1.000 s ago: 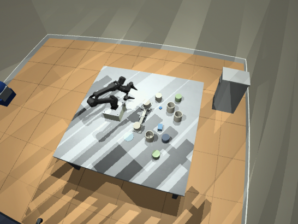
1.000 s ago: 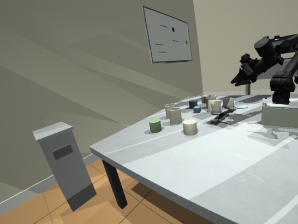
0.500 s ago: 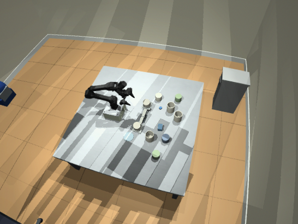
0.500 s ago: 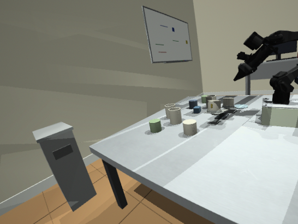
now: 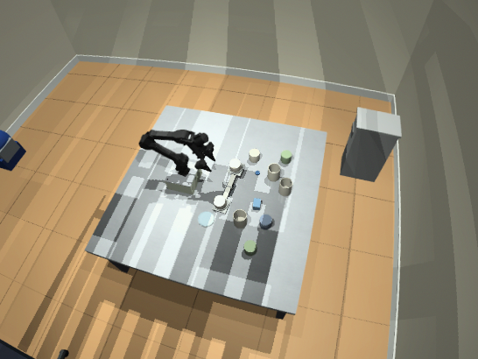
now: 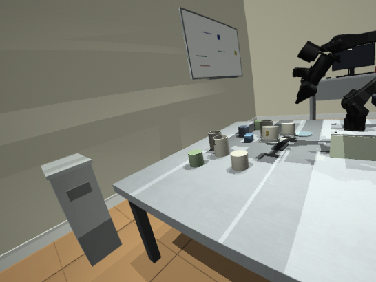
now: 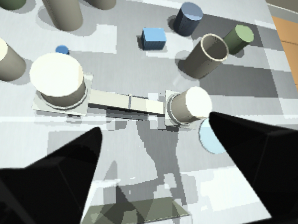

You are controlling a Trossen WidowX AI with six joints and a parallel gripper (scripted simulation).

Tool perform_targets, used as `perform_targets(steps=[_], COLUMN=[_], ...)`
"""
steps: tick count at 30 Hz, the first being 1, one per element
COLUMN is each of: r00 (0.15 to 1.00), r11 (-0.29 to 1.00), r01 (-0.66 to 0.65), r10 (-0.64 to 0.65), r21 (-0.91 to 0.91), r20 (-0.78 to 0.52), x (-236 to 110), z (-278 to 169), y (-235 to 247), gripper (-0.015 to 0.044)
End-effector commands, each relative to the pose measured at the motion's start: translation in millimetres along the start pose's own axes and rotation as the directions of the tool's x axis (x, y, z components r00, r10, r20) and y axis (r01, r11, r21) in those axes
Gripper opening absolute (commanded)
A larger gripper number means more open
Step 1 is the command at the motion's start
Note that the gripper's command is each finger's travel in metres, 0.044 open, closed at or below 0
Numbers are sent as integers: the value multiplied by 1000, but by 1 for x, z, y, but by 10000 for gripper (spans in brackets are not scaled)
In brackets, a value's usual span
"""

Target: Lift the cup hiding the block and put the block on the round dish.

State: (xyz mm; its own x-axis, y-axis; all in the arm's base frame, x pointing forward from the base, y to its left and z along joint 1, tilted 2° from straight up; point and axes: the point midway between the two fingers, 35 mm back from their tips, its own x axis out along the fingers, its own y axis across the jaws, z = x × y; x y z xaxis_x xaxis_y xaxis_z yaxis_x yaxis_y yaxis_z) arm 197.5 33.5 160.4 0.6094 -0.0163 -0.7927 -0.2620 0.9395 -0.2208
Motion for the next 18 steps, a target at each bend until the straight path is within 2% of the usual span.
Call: perform_targets(steps=[1, 9, 18], r00=[998, 984, 954], r11=[991, 930, 801], r01=[-6, -64, -192], r10=[-2, -2, 17], r21=[-136, -363, -568], r20=[-63, -178, -298], x=[7, 26, 54], z=[7, 16, 22], y=[-8, -25, -49], gripper=[440, 440, 440])
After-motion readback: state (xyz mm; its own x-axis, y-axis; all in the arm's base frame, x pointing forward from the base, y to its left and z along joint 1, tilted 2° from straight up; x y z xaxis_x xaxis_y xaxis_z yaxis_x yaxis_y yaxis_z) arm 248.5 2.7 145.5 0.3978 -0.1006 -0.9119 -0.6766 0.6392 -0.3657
